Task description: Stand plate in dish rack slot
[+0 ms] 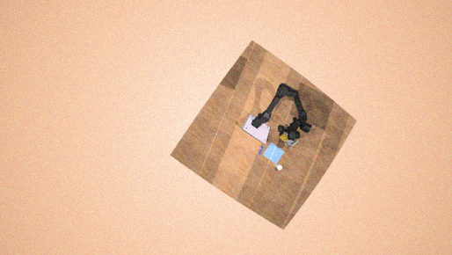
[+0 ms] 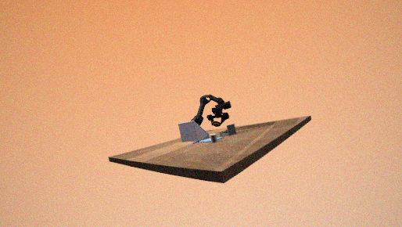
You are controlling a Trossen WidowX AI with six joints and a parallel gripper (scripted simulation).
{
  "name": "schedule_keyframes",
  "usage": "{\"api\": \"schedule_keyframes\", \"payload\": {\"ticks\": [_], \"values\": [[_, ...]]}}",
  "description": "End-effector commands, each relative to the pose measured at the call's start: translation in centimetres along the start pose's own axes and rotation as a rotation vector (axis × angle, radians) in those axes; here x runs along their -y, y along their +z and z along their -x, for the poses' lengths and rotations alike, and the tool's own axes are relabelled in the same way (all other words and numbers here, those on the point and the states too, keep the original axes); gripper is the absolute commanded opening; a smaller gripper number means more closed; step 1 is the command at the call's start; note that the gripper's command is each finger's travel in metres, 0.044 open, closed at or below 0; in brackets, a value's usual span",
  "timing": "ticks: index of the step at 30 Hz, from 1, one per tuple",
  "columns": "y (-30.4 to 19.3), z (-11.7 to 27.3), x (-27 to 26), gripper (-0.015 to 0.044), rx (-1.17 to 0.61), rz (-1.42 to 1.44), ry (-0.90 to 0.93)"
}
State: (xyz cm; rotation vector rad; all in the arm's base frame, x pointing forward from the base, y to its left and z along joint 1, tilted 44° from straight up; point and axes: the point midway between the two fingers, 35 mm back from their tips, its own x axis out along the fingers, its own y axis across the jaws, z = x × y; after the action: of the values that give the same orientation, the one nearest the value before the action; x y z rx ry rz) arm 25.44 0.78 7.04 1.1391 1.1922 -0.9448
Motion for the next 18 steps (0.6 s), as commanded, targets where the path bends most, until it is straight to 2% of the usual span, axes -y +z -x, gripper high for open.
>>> {"api": "schedule_keyframes", "payload": {"ticks": [1,18], "values": [[-0.3,-0.6,-0.3,0.0,0.083,0.072,0.042],[-2.0,-1.5,-1.9,0.0,0.387,0.278,0.28]]}}
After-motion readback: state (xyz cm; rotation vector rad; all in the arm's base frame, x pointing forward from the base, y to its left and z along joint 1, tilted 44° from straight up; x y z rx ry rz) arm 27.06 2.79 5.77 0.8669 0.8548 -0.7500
